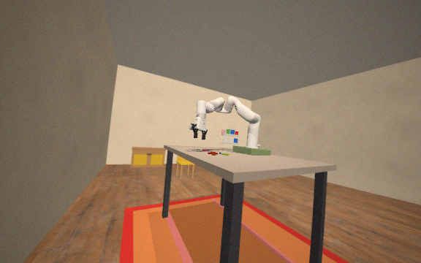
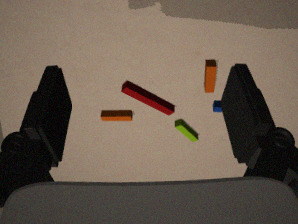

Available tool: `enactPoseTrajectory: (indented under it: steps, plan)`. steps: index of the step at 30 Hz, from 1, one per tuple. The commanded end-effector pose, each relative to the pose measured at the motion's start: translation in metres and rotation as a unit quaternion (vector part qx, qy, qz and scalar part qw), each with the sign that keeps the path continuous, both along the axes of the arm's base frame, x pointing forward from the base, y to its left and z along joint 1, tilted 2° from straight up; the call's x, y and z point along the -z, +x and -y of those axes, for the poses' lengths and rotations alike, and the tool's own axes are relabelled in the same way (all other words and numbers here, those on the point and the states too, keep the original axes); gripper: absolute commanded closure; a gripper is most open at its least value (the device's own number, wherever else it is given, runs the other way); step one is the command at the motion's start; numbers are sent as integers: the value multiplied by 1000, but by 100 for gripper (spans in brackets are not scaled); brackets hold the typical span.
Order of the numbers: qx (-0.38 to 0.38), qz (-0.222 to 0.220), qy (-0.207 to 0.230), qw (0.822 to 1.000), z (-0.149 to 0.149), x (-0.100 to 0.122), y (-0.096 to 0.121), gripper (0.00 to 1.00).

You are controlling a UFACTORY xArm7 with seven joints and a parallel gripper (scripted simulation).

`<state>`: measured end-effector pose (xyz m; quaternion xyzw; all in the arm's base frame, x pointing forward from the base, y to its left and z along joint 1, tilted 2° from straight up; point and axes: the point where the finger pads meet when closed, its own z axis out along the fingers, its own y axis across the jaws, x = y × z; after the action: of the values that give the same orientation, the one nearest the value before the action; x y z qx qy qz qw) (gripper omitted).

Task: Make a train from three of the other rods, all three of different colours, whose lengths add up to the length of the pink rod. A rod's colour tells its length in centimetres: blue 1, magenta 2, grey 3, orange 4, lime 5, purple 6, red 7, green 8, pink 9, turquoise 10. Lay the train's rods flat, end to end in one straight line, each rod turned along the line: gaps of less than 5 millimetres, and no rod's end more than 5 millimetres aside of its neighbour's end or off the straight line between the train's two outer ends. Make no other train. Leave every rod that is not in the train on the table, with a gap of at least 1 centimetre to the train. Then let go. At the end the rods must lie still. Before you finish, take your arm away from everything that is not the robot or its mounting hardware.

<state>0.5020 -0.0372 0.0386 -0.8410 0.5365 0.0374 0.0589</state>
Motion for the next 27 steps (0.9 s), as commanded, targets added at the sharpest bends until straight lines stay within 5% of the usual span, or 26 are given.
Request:
enactPoseTrajectory:
  steps: [1,9,27]
  plan:
    - [-81,-1,-23,996,-18,-7,-6,0]
    - [-178,-1,-55,983,-37,-14,-15,0]
    - [-183,-1,-56,981,-38,-14,-15,0]
